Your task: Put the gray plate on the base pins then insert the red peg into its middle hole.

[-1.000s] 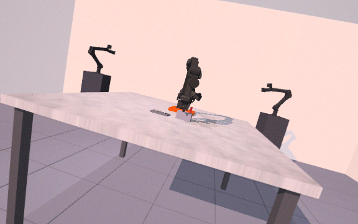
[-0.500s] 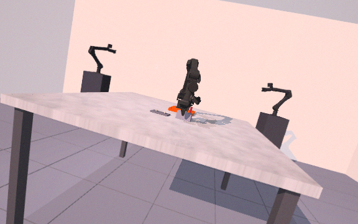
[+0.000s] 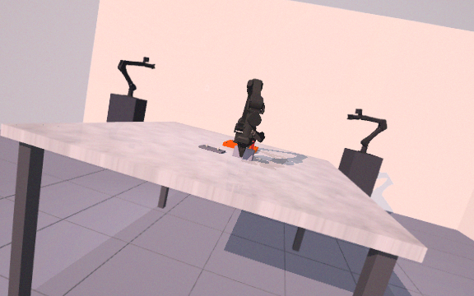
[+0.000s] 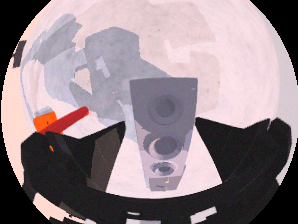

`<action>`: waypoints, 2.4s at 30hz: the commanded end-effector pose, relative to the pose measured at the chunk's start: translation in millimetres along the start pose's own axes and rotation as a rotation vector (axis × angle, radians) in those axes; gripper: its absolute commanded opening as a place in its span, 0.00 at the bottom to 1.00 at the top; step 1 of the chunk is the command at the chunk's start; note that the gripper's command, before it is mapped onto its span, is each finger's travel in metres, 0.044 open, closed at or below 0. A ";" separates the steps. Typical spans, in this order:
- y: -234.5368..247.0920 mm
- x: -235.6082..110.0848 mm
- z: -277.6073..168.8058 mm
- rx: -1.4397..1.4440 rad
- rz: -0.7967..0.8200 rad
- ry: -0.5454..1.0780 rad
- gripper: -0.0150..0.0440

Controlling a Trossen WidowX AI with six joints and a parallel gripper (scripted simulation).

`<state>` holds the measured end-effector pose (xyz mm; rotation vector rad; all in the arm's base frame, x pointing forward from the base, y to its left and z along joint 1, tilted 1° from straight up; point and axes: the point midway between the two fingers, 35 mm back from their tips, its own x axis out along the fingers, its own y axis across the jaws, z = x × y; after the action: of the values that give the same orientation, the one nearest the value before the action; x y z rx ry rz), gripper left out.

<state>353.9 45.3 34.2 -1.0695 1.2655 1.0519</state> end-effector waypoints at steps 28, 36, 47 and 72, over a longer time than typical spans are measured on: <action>-4.5 -17.8 1.8 0.000 0.001 -0.003 0.25; -8.7 -42.6 2.6 0.000 0.000 -0.003 0.25; -10.8 -77.6 2.6 0.000 0.000 -0.003 0.25; -7.7 -129.2 -8.2 0.002 0.002 -0.008 0.25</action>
<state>356.1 40.8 164.5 -1.0668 1.2636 1.0512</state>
